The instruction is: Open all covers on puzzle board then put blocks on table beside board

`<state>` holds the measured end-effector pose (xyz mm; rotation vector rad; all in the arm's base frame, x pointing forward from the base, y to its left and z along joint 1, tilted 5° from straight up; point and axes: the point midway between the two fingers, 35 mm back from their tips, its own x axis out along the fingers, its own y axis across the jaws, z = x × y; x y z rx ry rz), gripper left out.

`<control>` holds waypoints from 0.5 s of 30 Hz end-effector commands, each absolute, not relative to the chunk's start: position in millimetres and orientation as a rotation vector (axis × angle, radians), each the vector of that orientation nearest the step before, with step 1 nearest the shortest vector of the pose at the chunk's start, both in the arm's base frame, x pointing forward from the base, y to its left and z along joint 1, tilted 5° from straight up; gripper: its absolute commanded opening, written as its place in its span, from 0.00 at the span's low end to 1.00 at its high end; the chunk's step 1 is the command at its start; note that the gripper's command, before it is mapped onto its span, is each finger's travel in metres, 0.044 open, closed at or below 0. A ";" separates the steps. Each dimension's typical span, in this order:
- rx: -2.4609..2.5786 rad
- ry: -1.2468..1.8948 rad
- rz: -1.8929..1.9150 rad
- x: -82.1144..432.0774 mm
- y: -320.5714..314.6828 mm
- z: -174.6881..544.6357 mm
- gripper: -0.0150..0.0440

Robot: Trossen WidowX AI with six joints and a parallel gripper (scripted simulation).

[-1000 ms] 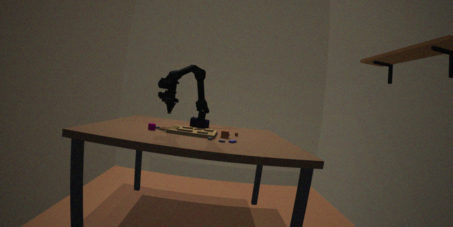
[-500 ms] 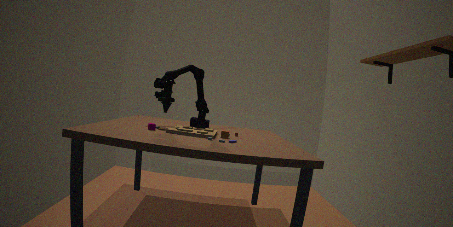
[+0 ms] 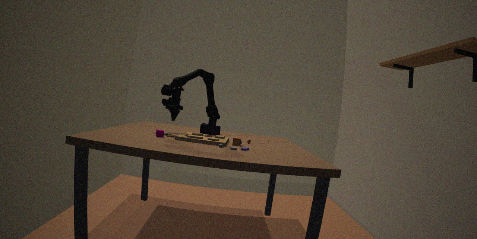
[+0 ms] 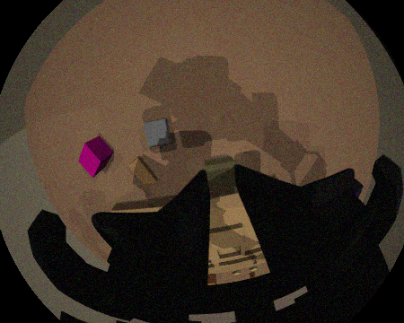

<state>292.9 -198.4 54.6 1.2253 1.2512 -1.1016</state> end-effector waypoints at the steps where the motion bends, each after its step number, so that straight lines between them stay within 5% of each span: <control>1: 1.221 1.260 -1.105 291.9 -197.7 44.6 0.39; 15: 1.221 1.260 -1.105 293.6 -196.9 21.5 0.39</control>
